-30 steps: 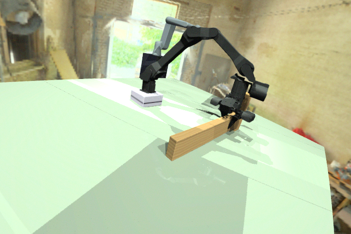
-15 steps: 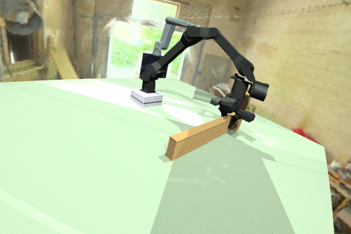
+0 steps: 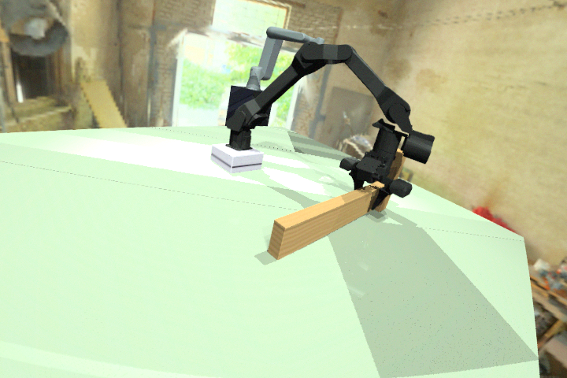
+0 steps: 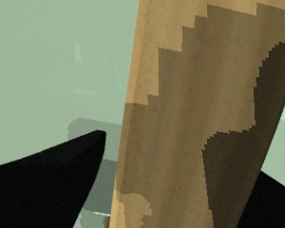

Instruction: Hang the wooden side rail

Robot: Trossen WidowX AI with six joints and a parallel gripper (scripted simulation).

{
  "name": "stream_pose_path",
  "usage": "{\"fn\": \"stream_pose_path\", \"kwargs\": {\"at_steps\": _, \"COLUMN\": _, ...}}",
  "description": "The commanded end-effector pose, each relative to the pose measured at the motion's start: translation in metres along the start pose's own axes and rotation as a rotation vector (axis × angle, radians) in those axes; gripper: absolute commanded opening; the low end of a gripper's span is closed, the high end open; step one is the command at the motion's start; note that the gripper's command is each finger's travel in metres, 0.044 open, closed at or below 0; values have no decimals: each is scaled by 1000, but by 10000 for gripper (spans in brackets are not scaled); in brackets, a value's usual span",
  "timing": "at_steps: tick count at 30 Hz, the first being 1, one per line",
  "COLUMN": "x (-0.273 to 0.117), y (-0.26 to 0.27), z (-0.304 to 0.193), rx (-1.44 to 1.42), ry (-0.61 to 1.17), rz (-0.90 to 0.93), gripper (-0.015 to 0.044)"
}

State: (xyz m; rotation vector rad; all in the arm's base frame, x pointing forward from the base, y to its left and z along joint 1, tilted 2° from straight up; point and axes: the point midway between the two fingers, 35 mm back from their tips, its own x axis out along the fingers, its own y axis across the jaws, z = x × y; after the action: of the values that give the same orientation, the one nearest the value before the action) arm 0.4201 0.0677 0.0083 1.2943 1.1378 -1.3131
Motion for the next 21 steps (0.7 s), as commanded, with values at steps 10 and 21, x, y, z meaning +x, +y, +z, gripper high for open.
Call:
{"fn": "stream_pose_path", "kwargs": {"at_steps": 10, "x": -40, "y": 0, "z": 0, "rx": 1, "ry": 6, "rz": 5, "gripper": 440}}
{"fn": "stream_pose_path", "kwargs": {"at_steps": 21, "x": -38, "y": 0, "z": 29, "rx": 10, "ry": 3, "rz": -2, "gripper": 440}}
